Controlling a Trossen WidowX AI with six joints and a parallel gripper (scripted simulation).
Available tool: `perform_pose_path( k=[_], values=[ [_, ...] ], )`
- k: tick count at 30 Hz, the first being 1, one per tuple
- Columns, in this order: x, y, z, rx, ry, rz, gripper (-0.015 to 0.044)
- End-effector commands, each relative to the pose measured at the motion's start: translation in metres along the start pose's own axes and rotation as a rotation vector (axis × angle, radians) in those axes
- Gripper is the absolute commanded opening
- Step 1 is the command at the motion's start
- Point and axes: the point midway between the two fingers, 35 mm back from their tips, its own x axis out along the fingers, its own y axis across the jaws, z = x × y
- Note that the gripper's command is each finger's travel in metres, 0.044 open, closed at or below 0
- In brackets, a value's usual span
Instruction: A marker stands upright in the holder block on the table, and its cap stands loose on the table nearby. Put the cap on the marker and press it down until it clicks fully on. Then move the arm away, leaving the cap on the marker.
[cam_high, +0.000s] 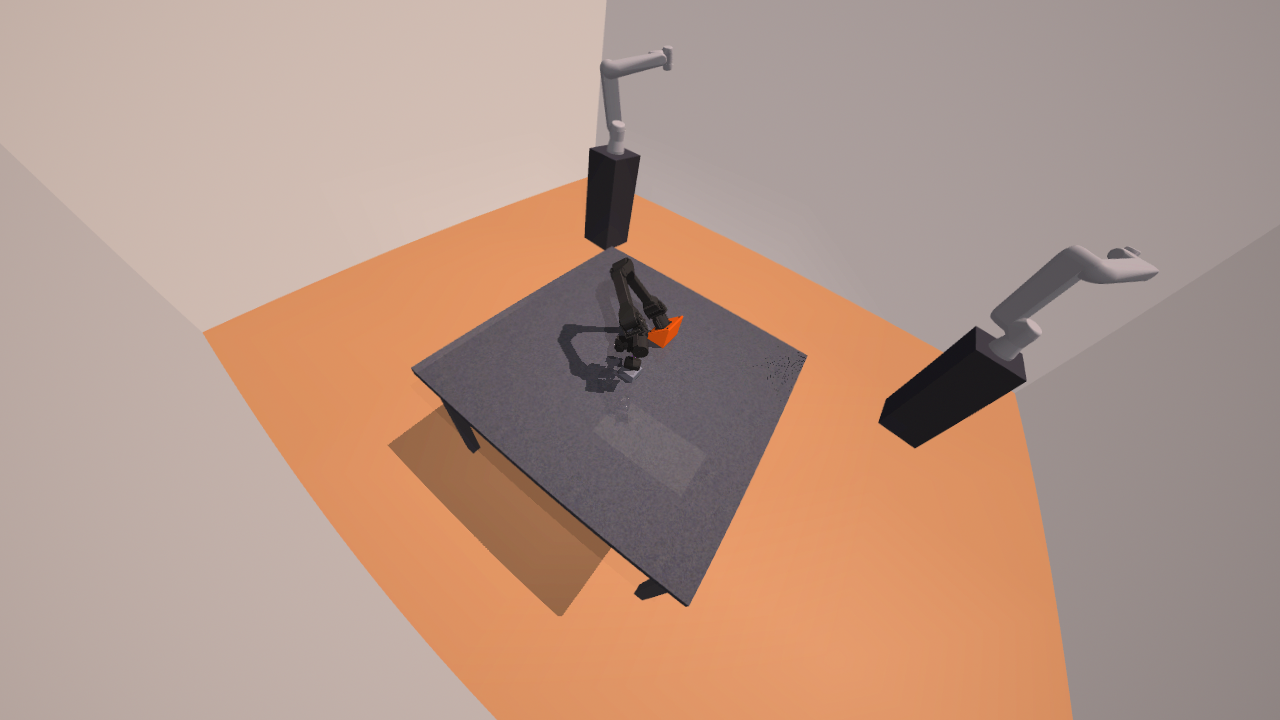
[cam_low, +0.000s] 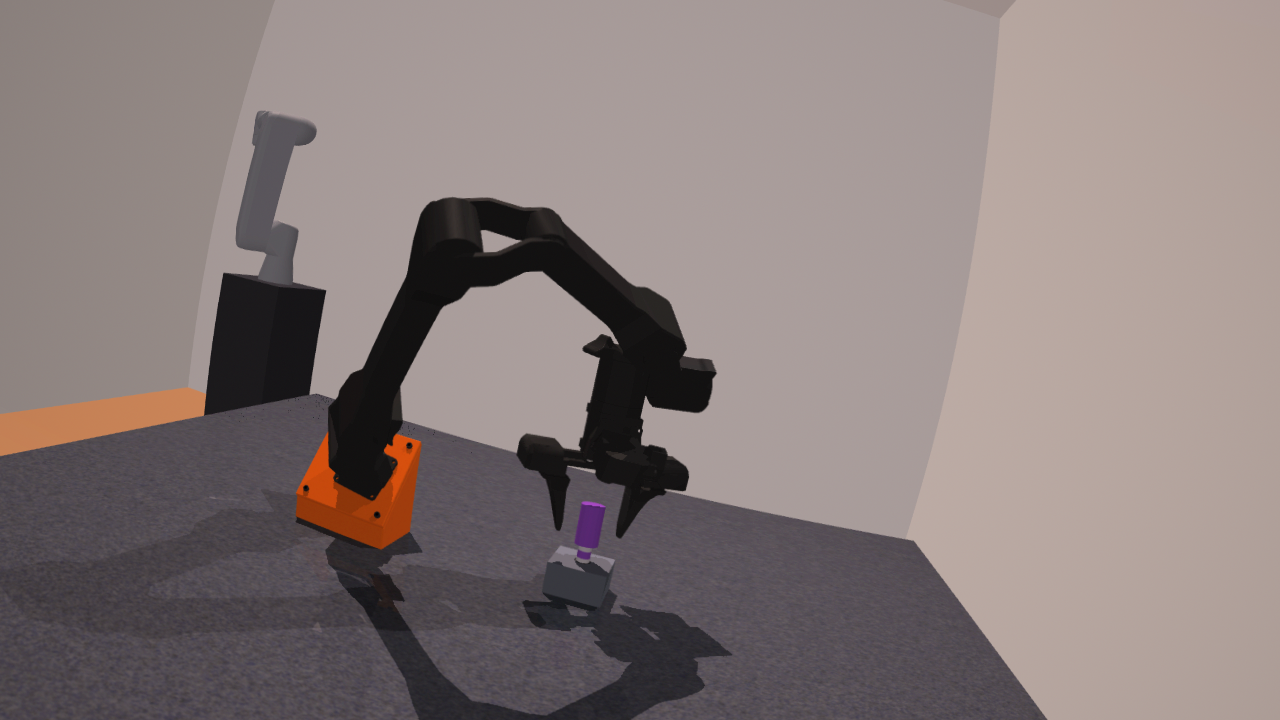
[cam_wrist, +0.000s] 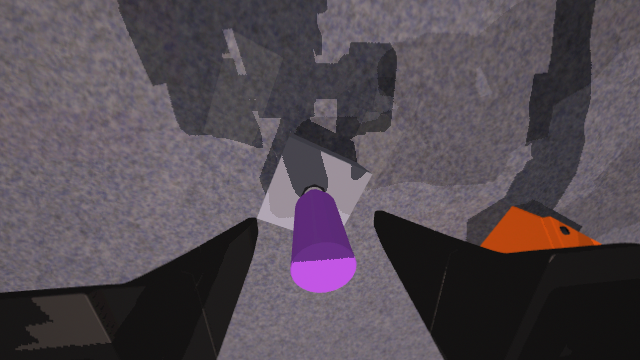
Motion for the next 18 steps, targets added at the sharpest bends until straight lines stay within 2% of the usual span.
perform_pose_path(
  k=[1, 4, 9, 13, 15, 18],
  values=[
    [0.000, 0.000, 0.000, 0.000, 0.000, 0.000, 0.0440],
    [-0.010, 0.001, 0.000, 0.000, 0.001, 0.001, 0.0440],
    [-0.073, 0.000, -0.001, -0.001, 0.003, 0.000, 0.0440],
    [-0.075, 0.000, -0.001, -0.001, 0.003, 0.000, 0.0440],
    [-0.075, 0.000, -0.001, -0.062, 0.002, 0.000, 0.0387],
    [-0.072, 0.000, -0.002, -0.328, 0.001, 0.000, 0.0309]
  ],
)
